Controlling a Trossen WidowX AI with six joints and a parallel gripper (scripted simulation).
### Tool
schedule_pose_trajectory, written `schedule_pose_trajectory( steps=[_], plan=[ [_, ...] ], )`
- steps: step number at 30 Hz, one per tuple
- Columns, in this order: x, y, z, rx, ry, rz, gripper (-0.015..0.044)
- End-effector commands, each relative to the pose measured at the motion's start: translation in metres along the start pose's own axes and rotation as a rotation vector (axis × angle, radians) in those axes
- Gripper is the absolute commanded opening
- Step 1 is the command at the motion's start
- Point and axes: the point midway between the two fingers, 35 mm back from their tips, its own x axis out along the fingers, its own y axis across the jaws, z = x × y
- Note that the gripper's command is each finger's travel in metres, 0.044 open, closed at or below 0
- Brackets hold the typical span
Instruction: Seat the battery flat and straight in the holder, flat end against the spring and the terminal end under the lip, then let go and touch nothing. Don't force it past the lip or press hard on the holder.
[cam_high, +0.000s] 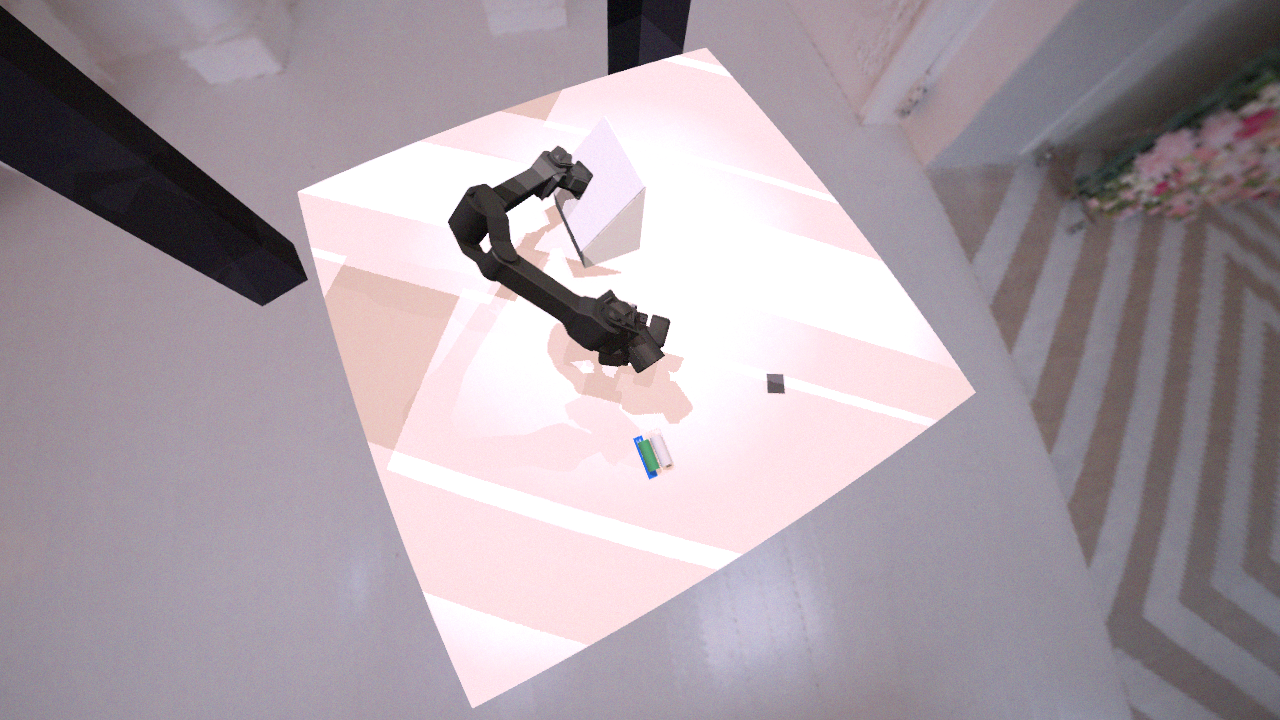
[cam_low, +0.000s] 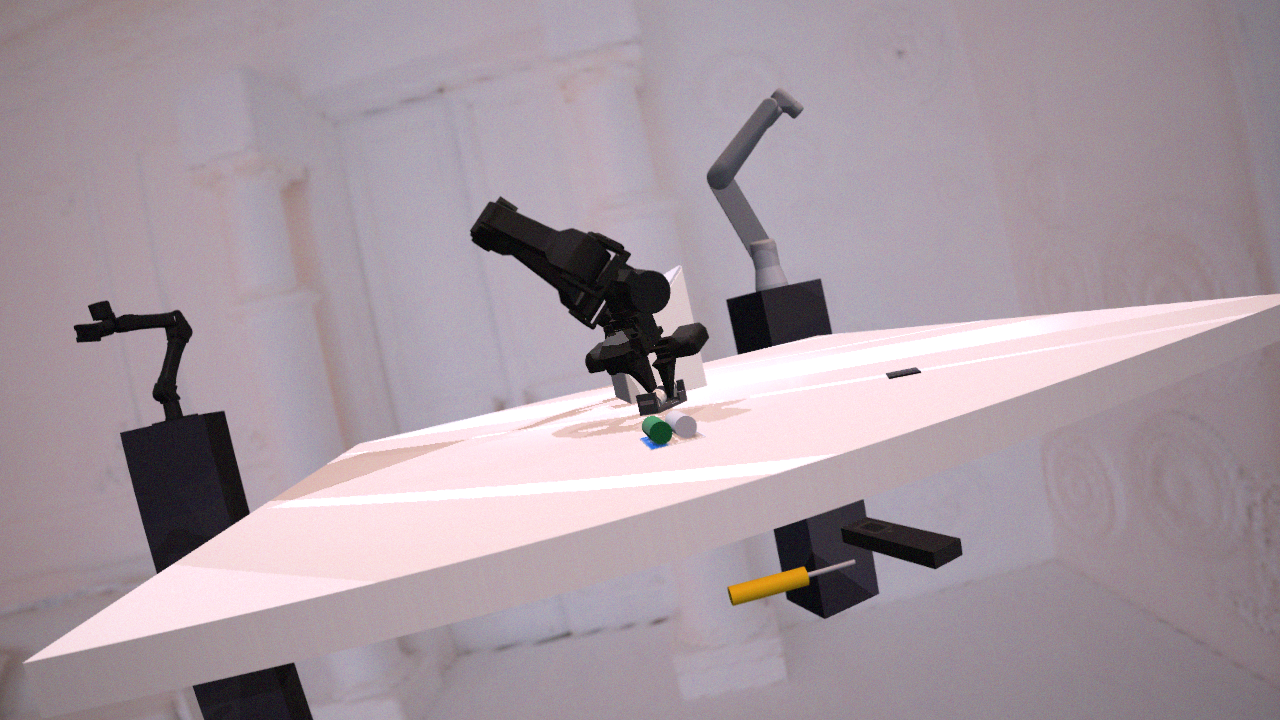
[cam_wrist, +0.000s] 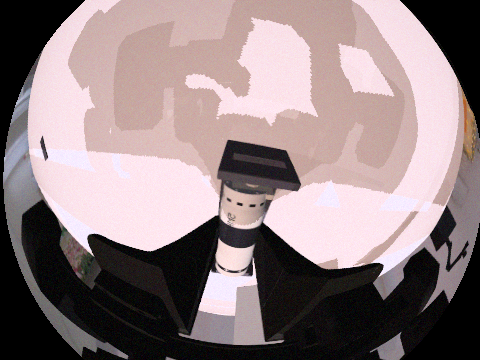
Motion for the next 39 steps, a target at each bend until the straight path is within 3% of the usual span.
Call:
schedule_pose_trajectory(
  steps=[1,39],
  plan=[
    [0.0016,0.0029,0.0050,0.006,-0.042,0.010,0.0080],
    [0.0066,-0.0006,-0.0015,0.018,-0.264,0.009,0.0080]
  ],
)
